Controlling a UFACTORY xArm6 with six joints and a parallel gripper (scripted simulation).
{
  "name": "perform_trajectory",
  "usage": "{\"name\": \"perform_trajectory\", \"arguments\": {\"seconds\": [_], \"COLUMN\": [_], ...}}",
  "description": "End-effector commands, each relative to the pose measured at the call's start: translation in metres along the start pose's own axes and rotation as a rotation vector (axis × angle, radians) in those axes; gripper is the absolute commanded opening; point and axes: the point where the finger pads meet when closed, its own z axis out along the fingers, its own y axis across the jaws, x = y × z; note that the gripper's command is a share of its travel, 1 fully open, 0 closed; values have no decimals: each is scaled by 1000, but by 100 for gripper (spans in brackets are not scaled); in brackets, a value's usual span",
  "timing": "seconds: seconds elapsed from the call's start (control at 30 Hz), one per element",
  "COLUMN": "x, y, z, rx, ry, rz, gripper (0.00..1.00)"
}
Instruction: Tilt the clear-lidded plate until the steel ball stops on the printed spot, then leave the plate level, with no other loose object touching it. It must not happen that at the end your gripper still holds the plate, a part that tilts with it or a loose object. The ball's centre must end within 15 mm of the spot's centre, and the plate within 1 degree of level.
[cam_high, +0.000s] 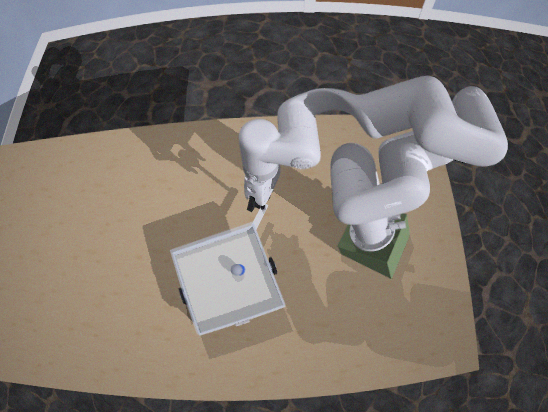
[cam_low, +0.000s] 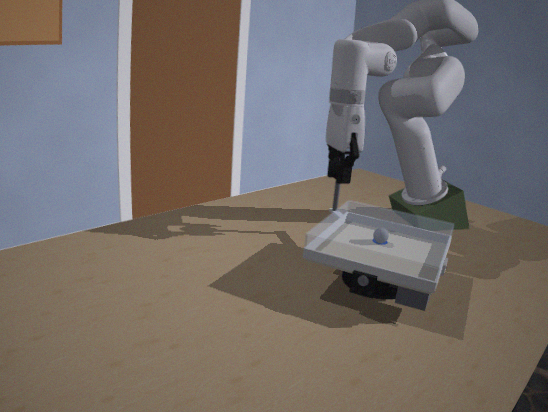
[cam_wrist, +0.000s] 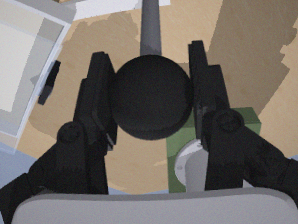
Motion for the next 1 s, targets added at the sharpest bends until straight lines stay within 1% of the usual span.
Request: {"name": "perform_trajectory", "arguments": {"seconds": [0.0,0.97], "x": [2,2], "y": [-2,-1], "z": [-4,-2], "rx": [3,3], "ry": [4,4], "rz": [1,1], "gripper": [0,0]}}
